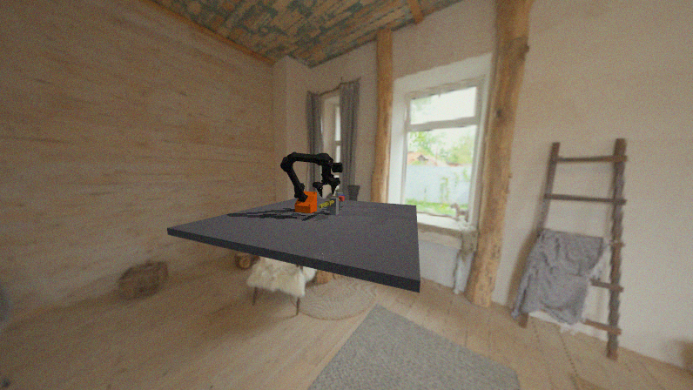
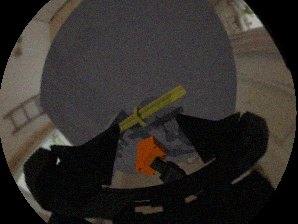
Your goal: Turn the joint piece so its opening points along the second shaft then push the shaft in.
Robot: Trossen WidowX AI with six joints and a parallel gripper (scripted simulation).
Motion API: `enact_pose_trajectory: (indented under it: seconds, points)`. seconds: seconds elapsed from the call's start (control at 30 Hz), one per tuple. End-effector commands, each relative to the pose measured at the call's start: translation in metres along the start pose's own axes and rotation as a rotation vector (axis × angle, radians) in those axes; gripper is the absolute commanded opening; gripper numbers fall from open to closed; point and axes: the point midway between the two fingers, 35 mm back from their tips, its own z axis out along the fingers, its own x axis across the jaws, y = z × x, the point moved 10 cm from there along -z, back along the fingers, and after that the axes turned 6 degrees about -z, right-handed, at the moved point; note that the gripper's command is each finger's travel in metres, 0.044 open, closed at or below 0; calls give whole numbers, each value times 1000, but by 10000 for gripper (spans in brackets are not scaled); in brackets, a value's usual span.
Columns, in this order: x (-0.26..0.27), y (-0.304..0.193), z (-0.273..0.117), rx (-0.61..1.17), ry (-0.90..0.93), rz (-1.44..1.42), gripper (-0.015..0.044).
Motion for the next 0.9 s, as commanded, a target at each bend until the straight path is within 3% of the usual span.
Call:
enact_pose_trajectory:
  seconds: [0.0,0.37,0.87]
  points:
    - [-16,4,-5,-11,-36,-104,440]
    - [-42,9,-11,0,-111,-306,440]
    - [-48,4,14,-93,-67,171,440]
